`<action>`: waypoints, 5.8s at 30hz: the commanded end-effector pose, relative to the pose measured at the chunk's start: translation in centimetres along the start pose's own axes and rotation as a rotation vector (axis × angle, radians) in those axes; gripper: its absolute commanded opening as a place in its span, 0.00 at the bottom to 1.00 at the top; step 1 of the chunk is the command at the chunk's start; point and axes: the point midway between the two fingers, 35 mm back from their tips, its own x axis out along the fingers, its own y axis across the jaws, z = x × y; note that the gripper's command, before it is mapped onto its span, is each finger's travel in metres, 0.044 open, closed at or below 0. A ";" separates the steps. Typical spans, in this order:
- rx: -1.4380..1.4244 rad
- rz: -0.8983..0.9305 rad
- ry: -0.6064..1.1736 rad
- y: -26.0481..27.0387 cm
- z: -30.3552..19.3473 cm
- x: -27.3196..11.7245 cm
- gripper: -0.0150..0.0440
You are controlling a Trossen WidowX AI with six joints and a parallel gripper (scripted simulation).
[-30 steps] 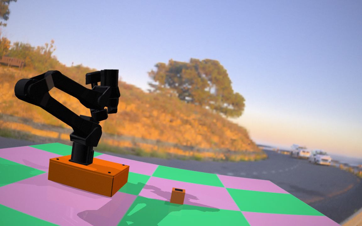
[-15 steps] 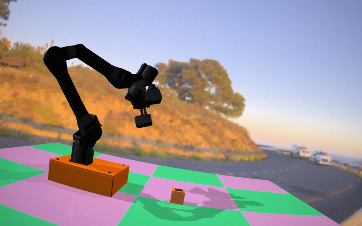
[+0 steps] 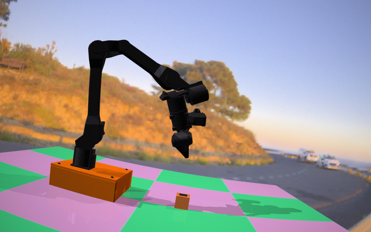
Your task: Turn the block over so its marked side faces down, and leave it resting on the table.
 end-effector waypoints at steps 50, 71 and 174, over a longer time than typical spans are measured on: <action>0.002 -0.448 0.344 -17.0 -1.4 6.3 1.00; 0.002 -0.448 0.344 -17.2 -1.6 6.7 0.45; -0.222 -0.397 -0.671 -17.6 -2.7 7.4 0.25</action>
